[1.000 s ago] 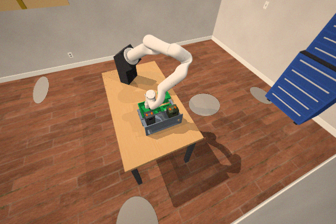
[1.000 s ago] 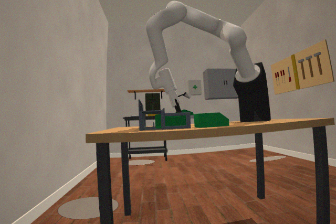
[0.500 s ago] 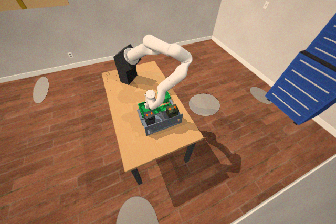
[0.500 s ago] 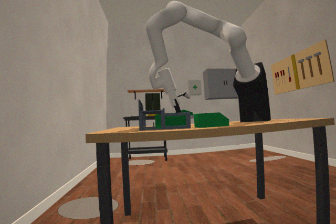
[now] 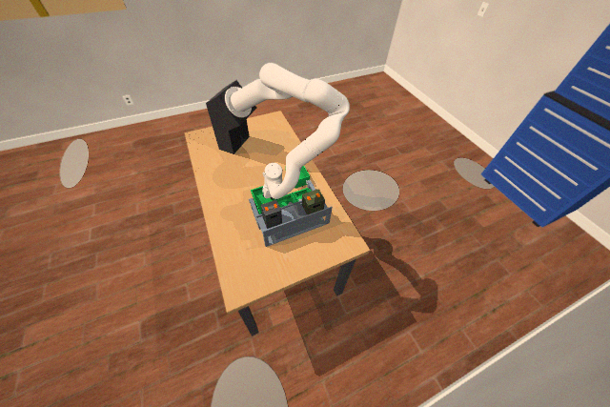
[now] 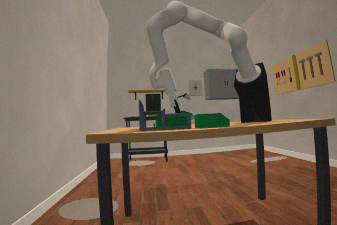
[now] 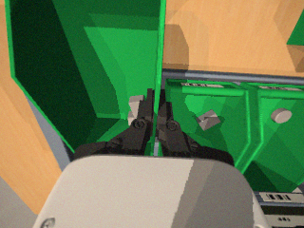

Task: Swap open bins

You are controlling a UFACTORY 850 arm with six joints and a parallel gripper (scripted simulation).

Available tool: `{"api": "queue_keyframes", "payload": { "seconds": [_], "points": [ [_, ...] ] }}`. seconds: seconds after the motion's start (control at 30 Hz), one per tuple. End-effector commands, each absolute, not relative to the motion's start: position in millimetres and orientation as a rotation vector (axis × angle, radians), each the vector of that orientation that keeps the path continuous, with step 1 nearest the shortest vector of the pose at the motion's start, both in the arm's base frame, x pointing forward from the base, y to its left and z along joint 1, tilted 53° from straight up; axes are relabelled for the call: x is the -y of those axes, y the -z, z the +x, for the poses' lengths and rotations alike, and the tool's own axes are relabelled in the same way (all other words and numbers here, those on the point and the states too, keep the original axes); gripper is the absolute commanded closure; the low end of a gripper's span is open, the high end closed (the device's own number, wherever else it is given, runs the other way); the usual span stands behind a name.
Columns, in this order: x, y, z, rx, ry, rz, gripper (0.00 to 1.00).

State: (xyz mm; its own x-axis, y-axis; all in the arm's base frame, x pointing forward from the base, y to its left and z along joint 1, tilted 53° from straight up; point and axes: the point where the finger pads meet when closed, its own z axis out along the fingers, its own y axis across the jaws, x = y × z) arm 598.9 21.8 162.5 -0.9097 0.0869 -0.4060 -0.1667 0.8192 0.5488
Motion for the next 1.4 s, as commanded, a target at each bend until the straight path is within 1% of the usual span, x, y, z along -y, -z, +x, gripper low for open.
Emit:
{"api": "queue_keyframes", "payload": {
  "seconds": [0.0,1.37],
  "points": [
    [-21.2,-163.7,600.8,-2.576,-0.831,-0.056,1.0],
    [-20.7,-166.0,605.9,-2.553,-0.827,-0.045,1.0]
  ]
}}
